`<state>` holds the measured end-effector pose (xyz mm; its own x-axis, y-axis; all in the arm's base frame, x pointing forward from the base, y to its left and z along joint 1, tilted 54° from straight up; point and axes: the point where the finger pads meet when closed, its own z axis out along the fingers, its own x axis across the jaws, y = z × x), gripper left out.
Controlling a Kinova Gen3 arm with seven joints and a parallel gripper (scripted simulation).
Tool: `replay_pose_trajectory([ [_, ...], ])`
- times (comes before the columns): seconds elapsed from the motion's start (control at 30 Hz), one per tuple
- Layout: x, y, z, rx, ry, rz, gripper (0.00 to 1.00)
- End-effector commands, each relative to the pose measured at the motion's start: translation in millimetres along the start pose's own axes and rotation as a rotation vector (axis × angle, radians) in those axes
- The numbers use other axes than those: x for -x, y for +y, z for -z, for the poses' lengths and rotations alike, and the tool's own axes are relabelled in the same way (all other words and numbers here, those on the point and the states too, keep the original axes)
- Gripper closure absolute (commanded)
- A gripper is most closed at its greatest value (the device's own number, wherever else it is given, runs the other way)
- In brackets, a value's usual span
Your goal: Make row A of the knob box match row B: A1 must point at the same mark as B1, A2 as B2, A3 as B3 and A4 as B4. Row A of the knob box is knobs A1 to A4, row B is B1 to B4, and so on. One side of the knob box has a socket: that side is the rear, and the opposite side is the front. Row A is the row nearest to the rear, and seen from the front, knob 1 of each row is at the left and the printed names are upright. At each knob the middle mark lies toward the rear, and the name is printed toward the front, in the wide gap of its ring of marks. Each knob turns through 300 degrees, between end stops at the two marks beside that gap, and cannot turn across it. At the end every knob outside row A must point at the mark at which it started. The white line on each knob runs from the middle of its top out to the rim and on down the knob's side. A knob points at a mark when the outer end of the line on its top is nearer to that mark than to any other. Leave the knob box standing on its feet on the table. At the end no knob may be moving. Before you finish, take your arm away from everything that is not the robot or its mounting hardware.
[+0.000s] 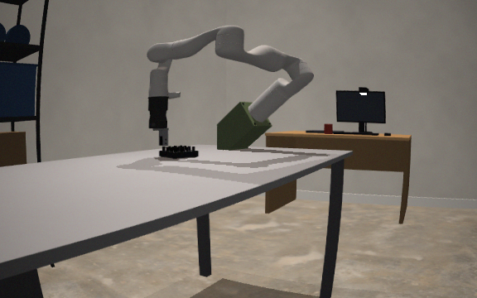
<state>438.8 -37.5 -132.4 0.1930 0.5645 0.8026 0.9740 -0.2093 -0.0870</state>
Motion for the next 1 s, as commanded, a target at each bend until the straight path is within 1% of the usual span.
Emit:
replay_pose_trajectory([
  [0.0,0.1,0.0,-1.2,0.000,-0.001,0.000,0.54],
  [0.47,0.1,0.0,-9.9,0.000,-0.001,0.000,0.54],
  [0.97,0.1,0.0,-10.6,0.000,-0.001,0.000,0.54],
])
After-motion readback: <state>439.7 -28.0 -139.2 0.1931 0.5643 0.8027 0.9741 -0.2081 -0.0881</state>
